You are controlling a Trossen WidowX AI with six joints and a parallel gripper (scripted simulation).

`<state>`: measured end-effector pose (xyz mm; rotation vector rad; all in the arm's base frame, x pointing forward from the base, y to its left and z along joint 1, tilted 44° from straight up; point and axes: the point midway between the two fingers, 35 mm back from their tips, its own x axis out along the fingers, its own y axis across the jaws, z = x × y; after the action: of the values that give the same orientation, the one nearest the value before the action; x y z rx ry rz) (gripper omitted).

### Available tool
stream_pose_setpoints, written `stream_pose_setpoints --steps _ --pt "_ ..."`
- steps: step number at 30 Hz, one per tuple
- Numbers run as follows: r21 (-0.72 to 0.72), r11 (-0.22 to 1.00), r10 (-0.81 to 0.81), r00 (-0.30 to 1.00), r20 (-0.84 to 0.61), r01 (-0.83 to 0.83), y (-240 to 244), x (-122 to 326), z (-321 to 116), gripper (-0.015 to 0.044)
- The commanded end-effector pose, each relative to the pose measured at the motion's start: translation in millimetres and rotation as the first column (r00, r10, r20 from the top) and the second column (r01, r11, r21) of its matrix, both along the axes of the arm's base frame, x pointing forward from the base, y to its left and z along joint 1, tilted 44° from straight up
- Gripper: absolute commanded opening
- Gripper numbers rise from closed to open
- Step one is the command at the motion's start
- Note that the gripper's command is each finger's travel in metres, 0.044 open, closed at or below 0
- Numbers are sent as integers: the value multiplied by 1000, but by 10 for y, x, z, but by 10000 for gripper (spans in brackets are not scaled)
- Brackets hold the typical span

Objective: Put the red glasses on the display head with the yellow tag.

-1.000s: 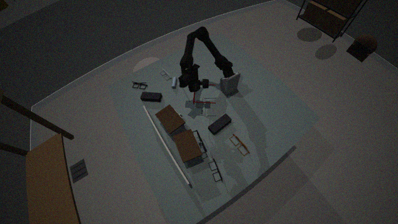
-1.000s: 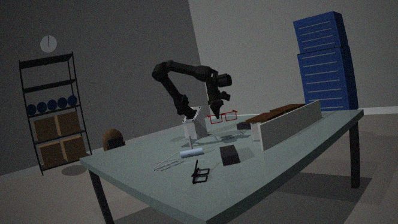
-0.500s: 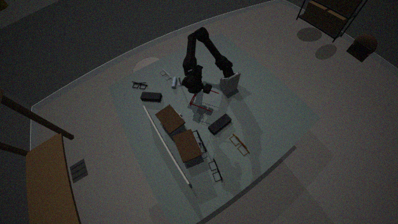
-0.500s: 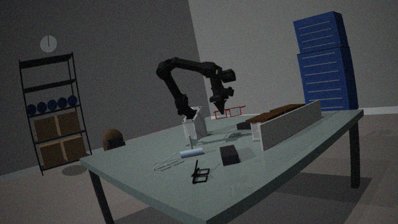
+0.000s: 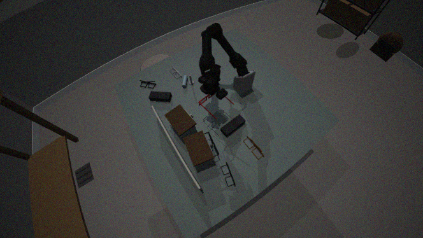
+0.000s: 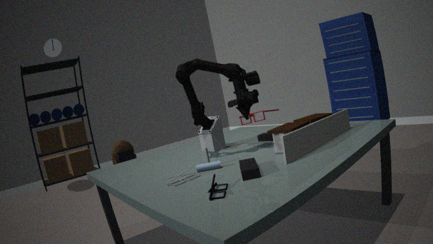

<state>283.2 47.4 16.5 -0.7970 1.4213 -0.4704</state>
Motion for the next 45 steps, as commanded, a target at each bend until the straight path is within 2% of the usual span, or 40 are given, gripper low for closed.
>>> stream_pose_setpoints --steps 1,11,21,33,45 --pt "5 999 -55 995 88 54 102 5 -37 0" --pt "61 981 -193 933 305 183 367 -30 -142 0" --pt "159 946 -325 806 495 284 628 -93 -250 0" --pt "320 880 -473 583 660 351 929 -207 -386 0" --pt "508 788 -609 313 729 349 1211 -359 -528 0"
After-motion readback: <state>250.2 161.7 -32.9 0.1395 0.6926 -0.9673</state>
